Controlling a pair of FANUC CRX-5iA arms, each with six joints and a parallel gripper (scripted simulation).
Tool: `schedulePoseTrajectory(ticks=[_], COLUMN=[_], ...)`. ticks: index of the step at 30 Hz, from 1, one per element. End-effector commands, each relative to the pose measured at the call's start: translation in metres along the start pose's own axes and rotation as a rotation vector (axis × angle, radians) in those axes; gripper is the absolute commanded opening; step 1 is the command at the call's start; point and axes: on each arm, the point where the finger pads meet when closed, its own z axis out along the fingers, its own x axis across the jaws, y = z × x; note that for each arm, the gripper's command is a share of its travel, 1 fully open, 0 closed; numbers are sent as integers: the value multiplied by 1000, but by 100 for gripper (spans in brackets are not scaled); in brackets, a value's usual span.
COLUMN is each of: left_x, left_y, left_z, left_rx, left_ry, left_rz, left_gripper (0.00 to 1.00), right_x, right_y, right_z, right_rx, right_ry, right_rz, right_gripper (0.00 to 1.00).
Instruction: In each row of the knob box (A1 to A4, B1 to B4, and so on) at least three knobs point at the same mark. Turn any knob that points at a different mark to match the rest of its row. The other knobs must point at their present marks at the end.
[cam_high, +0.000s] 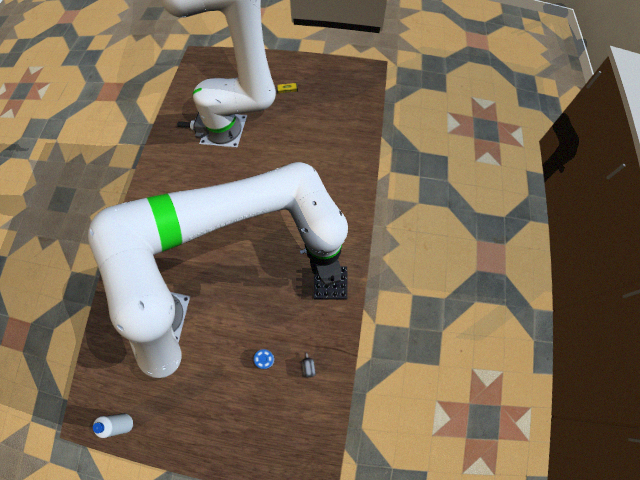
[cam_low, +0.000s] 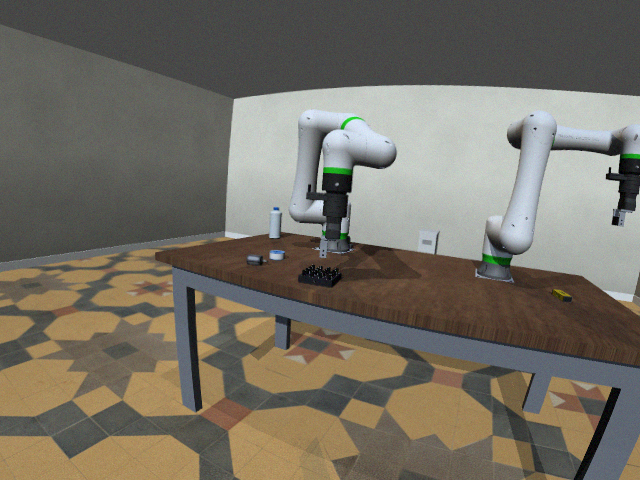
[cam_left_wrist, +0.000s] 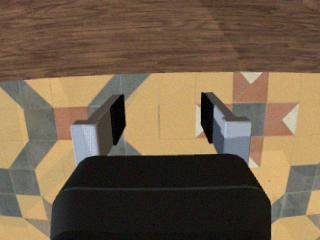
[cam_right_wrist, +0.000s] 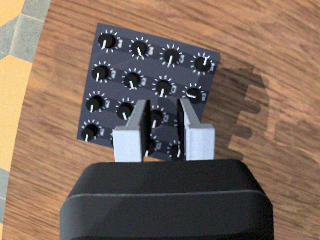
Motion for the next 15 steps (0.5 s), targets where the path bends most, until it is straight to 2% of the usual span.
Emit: schedulePoseTrajectory(ticks=[1, 13, 15], left_x=[0, 0, 0], left_y=[0, 0, 0], left_z=[-1, -1, -1], left_rx=[-2, -2, -2], left_ry=[0, 0, 0], left_rz=[0, 0, 0], left_gripper=[100, 100, 100], right_x=[1, 6, 6], right_y=[-3, -6, -6], right_z=[-3, -6, -6], right_rx=[-8, -7, -7], right_ry=[-2, -3, -3], right_rz=[-156, -483, -483], right_gripper=[46, 46, 46])
